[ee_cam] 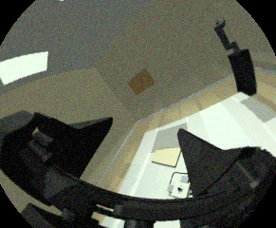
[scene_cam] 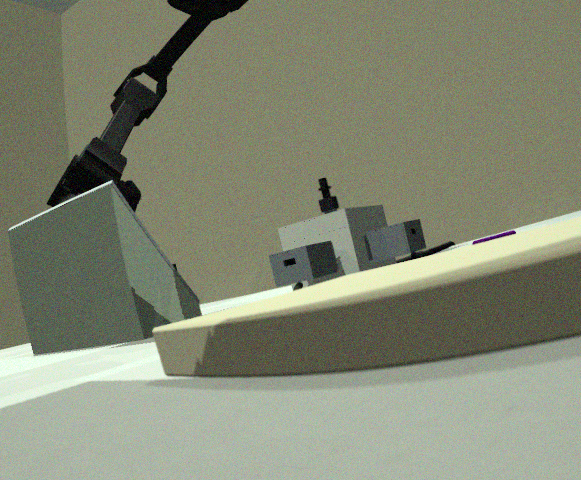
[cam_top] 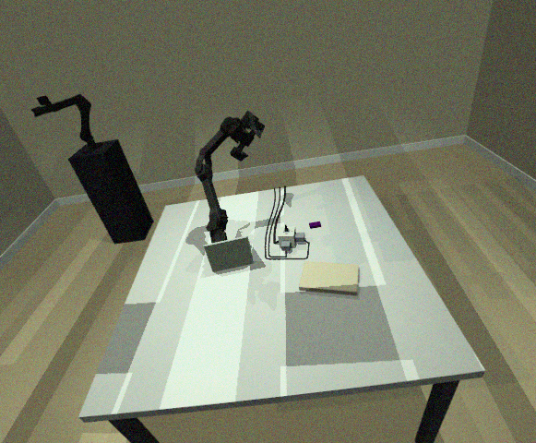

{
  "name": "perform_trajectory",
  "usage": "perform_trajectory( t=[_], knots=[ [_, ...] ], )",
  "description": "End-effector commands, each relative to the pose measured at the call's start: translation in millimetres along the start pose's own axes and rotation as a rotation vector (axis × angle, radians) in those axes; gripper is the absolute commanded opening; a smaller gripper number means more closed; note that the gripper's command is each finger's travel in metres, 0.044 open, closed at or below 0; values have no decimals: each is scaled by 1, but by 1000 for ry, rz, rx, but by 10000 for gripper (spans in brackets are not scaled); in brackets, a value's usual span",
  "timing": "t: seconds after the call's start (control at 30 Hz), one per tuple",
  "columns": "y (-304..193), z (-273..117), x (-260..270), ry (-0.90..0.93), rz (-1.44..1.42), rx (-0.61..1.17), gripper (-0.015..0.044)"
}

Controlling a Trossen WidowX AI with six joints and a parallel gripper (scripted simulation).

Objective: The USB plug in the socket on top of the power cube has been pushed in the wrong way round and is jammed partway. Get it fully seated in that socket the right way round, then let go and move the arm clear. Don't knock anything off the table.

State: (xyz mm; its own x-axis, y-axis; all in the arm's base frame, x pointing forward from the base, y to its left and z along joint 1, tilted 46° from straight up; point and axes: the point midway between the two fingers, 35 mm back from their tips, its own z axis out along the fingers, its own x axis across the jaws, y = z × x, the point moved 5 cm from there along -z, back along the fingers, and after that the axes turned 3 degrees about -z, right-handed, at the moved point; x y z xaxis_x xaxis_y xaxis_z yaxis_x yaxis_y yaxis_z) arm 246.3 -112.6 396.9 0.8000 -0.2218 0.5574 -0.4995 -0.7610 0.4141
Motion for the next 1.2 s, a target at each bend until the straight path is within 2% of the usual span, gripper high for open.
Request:
perform_trajectory(
  t=[0.0, 0.3, 0.5, 0.57, 1.17],
  knots=[
    [-54, 41, -3, -122, -103, 215, 440],
    [-173, 117, -53, -470, -219, 727, 440],
    [-250, 144, -117, -779, -205, 1166, 440],
    [-264, 147, -132, -851, -175, 1264, 440],
    [-268, 147, -134, -860, -170, 1277, 440]
  ],
)
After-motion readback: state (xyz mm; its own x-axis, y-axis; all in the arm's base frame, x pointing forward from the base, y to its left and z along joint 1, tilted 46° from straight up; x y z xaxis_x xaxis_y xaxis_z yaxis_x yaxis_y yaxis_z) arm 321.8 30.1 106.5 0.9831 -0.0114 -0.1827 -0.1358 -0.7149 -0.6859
